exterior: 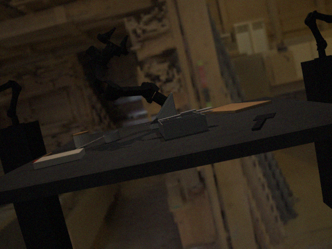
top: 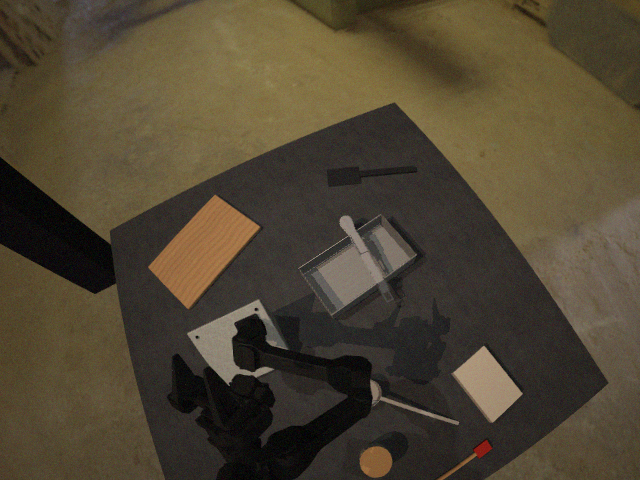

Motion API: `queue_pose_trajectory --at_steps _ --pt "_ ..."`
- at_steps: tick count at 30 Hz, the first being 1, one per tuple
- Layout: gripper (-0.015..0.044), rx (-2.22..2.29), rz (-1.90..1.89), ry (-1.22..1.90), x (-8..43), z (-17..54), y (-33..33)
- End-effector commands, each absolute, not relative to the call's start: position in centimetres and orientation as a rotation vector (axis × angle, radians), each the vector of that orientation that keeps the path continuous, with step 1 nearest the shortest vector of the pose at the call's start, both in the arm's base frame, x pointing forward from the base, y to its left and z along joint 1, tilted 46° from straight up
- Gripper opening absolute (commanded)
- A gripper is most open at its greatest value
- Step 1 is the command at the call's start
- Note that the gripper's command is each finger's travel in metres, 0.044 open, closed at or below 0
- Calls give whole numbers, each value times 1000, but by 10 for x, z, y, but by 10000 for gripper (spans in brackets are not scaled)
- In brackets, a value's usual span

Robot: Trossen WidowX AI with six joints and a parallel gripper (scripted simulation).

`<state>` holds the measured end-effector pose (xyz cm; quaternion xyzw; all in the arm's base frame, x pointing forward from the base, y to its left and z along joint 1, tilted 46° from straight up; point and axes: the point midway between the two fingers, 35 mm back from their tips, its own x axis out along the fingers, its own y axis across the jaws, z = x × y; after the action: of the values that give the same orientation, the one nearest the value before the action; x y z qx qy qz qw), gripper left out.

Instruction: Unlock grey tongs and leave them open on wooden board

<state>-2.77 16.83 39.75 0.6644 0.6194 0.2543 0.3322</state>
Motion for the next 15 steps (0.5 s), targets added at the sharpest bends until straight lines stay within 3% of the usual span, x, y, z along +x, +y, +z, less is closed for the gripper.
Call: queue_pose_trajectory --at_steps 1,6,15 --pt "374 1734 665 1614 -28 397 169" --pt "260 1711 663 1508 -30 391 179" --pt "260 1571 630 1219 -25 363 225"
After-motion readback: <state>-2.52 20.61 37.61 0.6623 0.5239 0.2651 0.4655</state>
